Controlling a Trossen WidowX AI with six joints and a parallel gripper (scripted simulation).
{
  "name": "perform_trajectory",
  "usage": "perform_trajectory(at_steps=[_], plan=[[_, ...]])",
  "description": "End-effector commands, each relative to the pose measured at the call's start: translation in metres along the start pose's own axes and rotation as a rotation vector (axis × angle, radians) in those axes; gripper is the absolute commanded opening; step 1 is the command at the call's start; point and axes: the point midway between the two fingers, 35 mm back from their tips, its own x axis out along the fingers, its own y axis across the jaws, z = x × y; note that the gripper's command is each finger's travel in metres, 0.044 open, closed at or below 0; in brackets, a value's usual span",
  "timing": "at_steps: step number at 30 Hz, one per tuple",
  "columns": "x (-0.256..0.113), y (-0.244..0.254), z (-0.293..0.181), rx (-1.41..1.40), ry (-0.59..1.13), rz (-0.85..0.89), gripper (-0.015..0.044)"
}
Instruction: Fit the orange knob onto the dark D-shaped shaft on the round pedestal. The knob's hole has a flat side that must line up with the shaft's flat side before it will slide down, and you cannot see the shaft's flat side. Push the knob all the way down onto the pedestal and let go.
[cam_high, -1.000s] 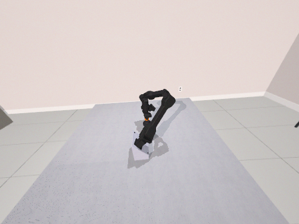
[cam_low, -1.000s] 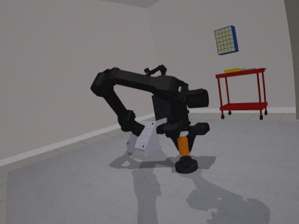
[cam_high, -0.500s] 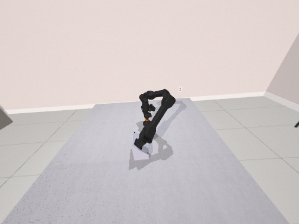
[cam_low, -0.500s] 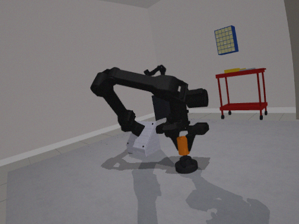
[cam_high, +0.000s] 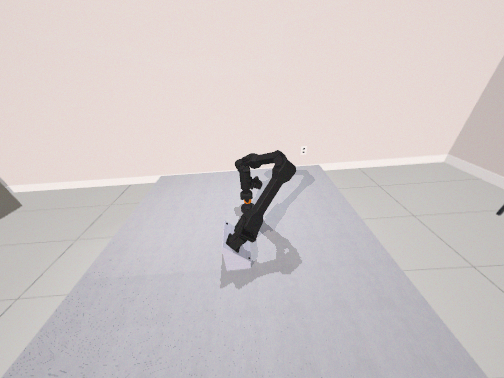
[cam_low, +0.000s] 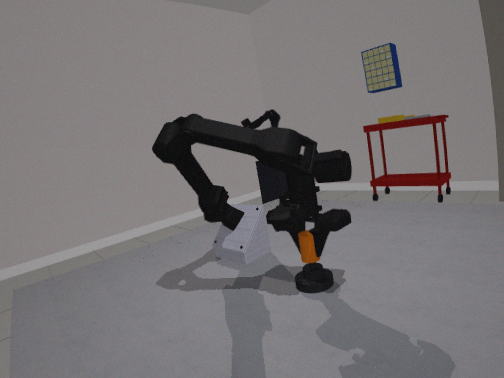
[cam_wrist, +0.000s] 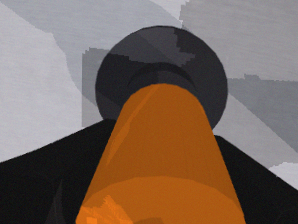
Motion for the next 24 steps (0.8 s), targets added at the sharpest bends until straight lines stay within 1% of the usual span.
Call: perform_trajectory(at_steps=[1,12,15,19,24], plan=[[0.0012,-0.0004,-0.0011,0.006,0.001,0.003,0.0000],[-0.0043,0.0006,-0.0008,0.006,0.001,0.003,0.0000],[-0.0043,0.0009,-0.0008,0.061,0.001,0.003,0.0000],[-0.0036,0.0025,-0.0011,0.205,0.001,0.003,0.0000],[-0.0025,0.0022,-0.0006,0.215,0.001,0.003,0.0000]])
